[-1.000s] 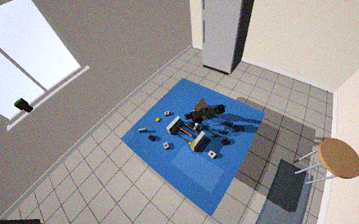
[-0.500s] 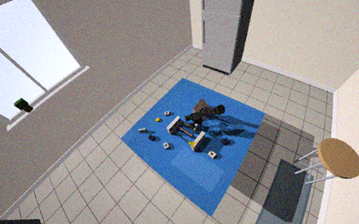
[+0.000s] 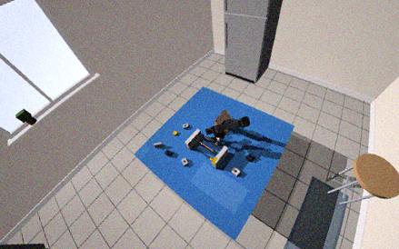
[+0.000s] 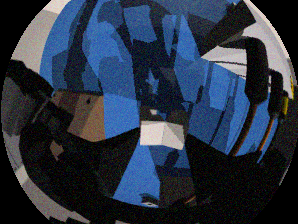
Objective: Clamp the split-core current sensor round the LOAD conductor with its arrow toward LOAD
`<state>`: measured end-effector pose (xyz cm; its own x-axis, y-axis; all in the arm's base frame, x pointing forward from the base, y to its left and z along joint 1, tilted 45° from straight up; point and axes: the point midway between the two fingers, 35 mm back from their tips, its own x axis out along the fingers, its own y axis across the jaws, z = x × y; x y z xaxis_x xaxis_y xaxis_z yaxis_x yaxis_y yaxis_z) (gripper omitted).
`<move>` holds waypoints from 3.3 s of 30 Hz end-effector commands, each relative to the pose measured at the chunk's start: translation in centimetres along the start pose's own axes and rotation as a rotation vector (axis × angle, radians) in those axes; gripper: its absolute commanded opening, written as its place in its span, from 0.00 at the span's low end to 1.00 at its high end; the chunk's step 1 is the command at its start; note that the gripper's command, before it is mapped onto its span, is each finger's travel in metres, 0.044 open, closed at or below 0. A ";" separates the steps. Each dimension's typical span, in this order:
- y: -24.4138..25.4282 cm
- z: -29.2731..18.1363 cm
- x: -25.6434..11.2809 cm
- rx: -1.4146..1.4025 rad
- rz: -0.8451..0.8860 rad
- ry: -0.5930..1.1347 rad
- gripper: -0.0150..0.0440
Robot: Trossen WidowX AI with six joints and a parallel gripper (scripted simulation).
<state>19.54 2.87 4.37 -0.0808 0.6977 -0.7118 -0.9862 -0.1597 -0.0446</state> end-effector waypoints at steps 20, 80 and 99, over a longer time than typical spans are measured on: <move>-0.5 0.1 -7.6 0.002 -0.001 -0.002 0.25; -1.0 0.3 -10.8 1.917 -0.110 -0.146 0.25; -1.4 0.2 -11.6 2.568 -0.093 -0.265 0.25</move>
<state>21.61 -4.80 12.67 0.1101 0.7074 -0.6982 0.6983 0.4449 0.5608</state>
